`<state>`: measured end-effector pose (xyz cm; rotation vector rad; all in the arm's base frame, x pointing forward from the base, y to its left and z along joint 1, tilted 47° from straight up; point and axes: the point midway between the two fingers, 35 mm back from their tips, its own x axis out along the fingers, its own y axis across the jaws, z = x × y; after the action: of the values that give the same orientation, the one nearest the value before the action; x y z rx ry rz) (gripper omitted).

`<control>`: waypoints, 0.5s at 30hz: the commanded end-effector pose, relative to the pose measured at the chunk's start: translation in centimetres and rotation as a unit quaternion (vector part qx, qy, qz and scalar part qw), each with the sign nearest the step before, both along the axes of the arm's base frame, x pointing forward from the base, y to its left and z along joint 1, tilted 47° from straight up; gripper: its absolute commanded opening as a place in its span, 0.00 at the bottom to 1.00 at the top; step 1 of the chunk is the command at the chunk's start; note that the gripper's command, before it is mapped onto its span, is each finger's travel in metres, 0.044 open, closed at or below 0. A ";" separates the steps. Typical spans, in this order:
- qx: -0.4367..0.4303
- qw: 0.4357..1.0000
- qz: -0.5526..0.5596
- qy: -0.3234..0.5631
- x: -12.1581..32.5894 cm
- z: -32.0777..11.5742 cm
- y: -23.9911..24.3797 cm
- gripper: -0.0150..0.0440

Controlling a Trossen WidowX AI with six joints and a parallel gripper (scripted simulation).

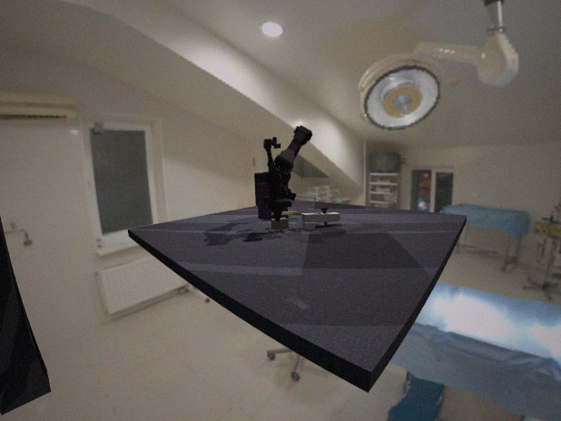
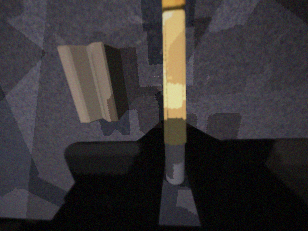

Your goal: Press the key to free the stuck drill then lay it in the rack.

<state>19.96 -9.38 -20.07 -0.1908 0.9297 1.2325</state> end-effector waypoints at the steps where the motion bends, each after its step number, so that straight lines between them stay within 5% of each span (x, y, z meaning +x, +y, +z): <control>1: -0.002 1.000 0.002 -0.001 0.0 0.2 -0.3 0.25; 15: -0.002 1.000 0.002 -0.001 0.0 0.7 -0.7 0.25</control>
<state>19.97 -9.87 -19.54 -0.1911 0.9299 1.2323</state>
